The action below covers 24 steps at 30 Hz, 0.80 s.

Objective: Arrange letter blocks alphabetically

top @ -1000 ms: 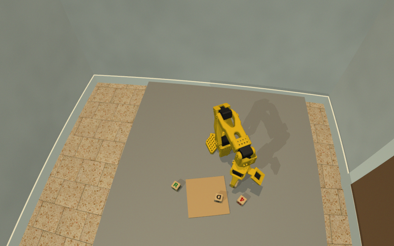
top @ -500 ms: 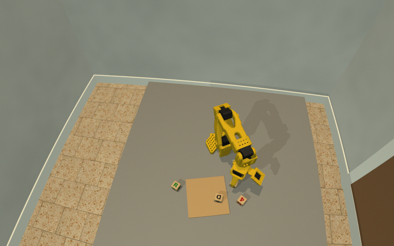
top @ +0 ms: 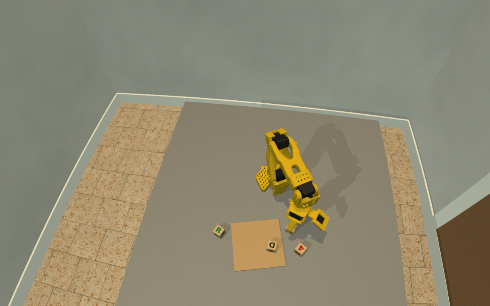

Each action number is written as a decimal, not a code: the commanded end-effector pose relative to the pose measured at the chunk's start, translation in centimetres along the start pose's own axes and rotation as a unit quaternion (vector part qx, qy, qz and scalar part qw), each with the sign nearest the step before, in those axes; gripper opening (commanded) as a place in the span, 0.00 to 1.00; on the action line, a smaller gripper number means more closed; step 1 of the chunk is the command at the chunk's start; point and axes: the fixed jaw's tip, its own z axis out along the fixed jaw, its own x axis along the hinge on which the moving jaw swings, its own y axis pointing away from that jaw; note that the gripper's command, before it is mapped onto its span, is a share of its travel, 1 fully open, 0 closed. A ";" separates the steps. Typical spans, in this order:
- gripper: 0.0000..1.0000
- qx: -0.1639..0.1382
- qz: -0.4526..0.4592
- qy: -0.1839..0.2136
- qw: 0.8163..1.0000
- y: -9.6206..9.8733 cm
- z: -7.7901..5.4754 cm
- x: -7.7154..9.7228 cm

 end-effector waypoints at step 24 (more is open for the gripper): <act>0.32 0.013 0.000 -0.017 1.000 -0.4 2.6 -0.6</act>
